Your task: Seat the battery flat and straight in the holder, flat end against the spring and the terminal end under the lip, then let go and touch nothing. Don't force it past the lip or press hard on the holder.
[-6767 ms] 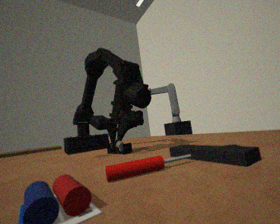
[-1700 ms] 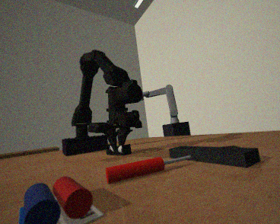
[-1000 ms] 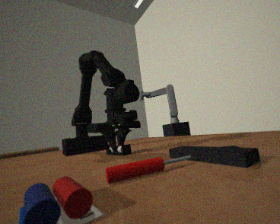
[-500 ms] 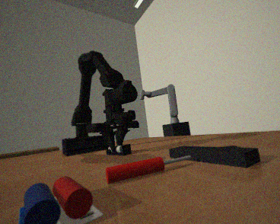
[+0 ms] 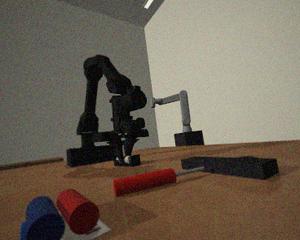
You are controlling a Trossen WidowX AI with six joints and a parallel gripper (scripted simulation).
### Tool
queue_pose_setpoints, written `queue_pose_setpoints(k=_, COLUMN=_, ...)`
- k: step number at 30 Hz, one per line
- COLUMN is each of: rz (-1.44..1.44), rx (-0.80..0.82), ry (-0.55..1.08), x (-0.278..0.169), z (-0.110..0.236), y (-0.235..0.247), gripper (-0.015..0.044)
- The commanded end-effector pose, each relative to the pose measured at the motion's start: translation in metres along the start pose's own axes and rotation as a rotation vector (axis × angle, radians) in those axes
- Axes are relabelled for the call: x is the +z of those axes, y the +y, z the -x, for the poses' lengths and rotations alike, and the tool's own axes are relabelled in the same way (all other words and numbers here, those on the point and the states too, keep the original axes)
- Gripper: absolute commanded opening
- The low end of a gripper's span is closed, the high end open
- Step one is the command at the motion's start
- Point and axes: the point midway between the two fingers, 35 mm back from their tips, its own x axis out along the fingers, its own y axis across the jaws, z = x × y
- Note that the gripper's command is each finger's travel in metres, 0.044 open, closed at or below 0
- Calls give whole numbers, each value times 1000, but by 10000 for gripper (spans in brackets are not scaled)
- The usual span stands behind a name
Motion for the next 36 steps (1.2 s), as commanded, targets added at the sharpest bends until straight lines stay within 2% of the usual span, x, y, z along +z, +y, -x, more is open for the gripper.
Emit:
queue_pose_setpoints(k=1, rz=2, rx=0, ry=0, x=-1, z=-1, y=0, gripper=104)
queue_pose_setpoints(k=4, rz=2, rx=0, ry=0, x=-1, z=-1, y=0, gripper=180)
queue_pose_setpoints(k=16, rz=0, rx=0, ry=-3, x=0, z=15, y=0, gripper=180)
queue_pose_setpoints(k=18, rz=0, rx=0, ry=-2, x=-1, z=19, y=0, gripper=232)
queue_pose_setpoints(k=24, rz=0, rx=0, ry=-3, x=-4, z=80, y=1, gripper=390)
queue_pose_setpoints(k=26, rz=0, rx=0, ry=-3, x=-5, z=87, y=1, gripper=440)
queue_pose_setpoints(k=36, rz=0, rx=0, ry=-3, x=-4, z=87, y=1, gripper=440)
